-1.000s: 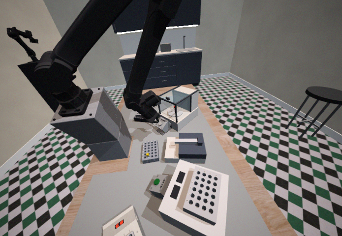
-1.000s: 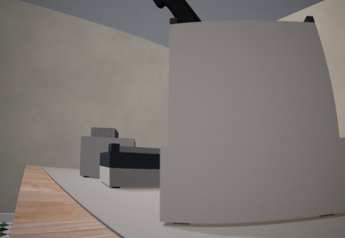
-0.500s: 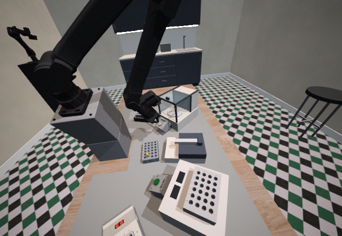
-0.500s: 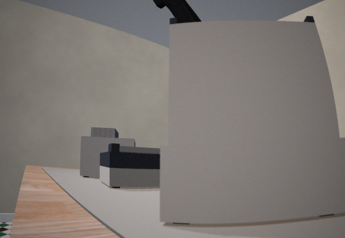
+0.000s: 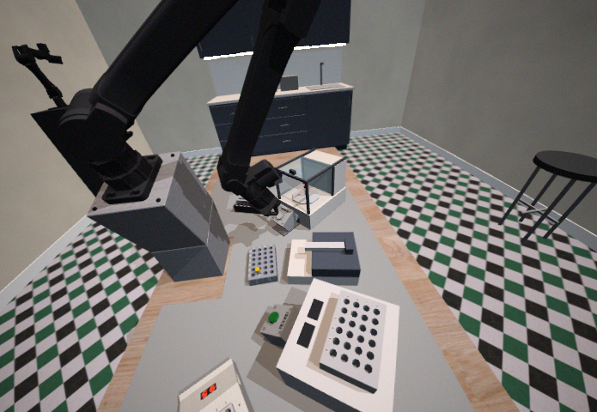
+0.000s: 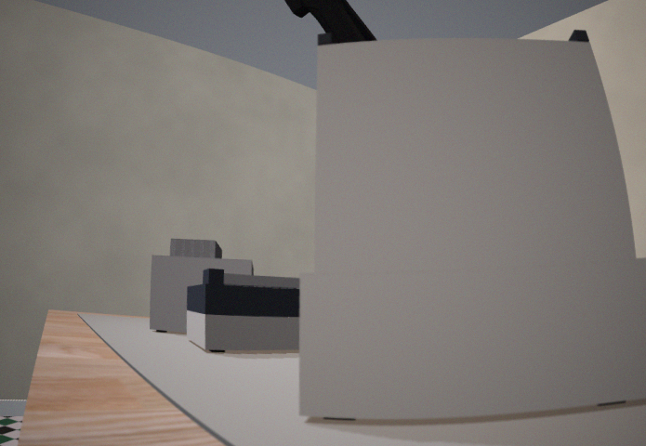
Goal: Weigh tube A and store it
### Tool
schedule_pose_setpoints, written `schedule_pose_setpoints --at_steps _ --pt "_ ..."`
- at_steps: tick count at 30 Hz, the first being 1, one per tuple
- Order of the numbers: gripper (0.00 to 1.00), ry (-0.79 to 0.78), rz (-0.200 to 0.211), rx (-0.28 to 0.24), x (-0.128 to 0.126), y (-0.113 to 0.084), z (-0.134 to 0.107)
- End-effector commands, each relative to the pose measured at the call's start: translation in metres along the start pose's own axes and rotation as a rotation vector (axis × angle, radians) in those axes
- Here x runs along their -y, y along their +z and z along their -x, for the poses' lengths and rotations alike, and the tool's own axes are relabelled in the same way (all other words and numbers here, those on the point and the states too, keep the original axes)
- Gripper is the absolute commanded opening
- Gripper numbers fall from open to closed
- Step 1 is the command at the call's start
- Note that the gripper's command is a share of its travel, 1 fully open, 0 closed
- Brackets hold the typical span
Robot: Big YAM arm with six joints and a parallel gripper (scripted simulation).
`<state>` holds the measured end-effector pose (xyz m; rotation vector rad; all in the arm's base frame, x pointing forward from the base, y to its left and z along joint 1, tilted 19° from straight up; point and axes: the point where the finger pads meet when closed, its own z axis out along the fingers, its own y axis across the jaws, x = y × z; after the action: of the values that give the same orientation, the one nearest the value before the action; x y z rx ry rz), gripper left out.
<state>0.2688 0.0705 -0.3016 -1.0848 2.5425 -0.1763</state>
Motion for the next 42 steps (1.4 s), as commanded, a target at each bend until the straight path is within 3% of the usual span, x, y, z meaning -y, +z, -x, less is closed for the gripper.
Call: schedule_pose_setpoints --at_steps 1,42 --pt "0.00 0.000 0.003 -0.009 0.001 0.005 -0.005" --pt "0.00 0.000 0.007 -0.018 -0.001 0.028 -0.008"
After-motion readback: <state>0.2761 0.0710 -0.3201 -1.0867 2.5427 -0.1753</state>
